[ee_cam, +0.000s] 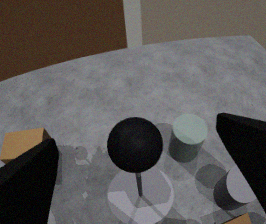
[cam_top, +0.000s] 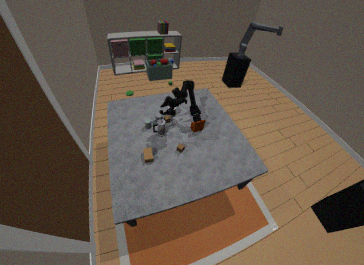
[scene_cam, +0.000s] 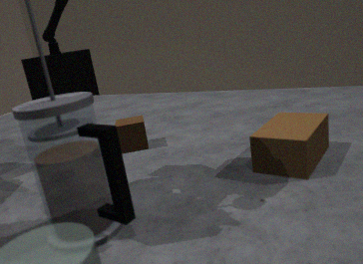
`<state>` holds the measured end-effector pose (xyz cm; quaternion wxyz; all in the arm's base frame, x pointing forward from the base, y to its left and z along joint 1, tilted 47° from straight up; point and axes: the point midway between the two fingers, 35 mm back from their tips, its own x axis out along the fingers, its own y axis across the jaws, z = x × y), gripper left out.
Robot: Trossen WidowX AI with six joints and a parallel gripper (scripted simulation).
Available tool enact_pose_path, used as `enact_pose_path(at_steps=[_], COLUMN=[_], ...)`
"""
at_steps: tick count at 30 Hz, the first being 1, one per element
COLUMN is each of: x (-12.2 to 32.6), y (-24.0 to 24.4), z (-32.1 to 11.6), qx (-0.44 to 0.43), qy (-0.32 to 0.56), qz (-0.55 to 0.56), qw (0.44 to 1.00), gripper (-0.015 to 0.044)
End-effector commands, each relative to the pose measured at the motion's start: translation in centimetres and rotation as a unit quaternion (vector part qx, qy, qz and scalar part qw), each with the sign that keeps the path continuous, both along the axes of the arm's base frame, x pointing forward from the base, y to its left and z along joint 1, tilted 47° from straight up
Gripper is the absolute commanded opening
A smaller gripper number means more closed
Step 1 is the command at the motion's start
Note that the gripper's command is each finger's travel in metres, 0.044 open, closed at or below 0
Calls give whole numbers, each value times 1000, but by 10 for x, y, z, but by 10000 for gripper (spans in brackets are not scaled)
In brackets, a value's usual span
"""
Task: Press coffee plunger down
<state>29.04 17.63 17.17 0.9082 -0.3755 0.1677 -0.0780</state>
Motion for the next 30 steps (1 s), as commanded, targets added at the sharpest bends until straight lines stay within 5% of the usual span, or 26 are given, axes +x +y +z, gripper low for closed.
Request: enact_pose_path(at_steps=[1, 5, 15, 30], x=[4, 8, 8, 9], y=[-3, -4, -4, -5], z=[-7, -7, -7, -8], qx=[-8, -9, -9, -9], qy=[6, 4, 4, 5], qz=[2, 3, 3, 3], qw=[1000, 1000, 1000, 1000], gripper=[440, 440, 177, 129])
